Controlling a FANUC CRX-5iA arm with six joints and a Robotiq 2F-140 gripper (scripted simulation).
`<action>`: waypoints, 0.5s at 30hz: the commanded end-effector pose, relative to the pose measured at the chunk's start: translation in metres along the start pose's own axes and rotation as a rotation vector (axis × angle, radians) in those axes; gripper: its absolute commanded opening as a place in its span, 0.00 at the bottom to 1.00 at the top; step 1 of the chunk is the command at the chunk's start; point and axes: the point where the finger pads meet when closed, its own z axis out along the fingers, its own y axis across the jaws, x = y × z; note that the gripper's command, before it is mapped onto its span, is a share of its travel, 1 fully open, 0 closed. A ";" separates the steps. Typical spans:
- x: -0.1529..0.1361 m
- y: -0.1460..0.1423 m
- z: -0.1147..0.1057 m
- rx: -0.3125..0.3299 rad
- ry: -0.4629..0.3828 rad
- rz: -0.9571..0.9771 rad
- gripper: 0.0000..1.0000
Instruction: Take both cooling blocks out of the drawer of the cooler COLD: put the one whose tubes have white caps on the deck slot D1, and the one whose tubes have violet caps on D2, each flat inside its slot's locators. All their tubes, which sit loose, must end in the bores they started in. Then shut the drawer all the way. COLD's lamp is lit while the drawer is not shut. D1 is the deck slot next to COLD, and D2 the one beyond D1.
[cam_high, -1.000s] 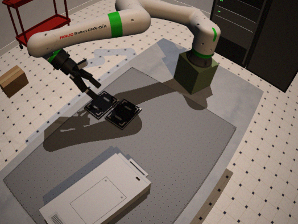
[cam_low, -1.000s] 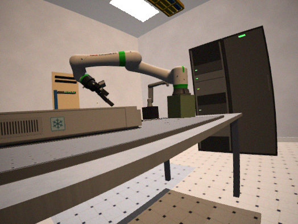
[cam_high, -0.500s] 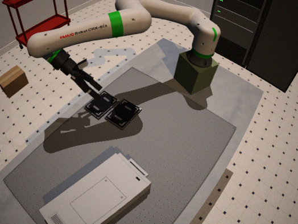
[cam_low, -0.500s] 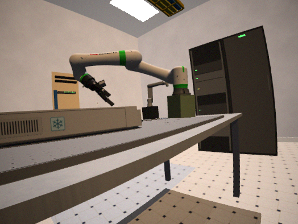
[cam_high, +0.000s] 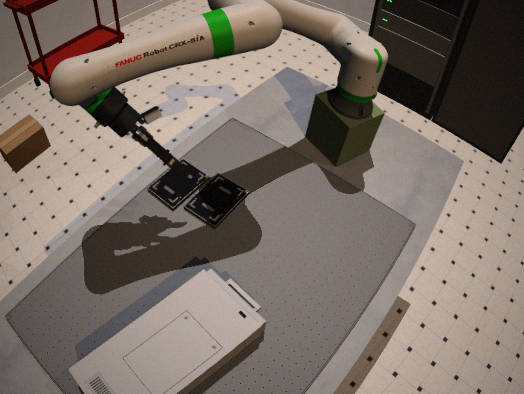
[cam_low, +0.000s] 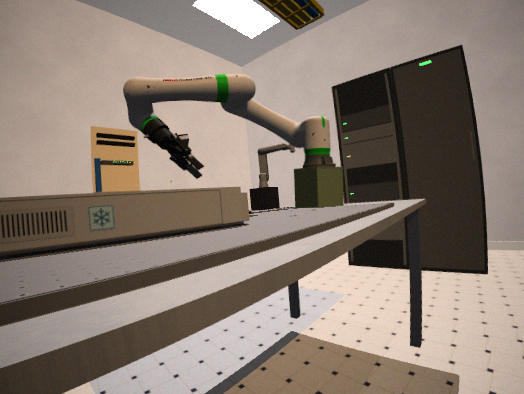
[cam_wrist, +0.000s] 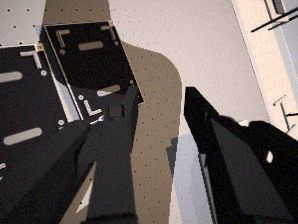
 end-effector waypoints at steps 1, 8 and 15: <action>0.001 0.014 0.002 0.027 -0.019 -0.087 0.35; 0.005 0.039 0.009 0.077 -0.023 -0.267 0.35; 0.007 0.049 0.012 0.114 -0.022 -0.395 0.35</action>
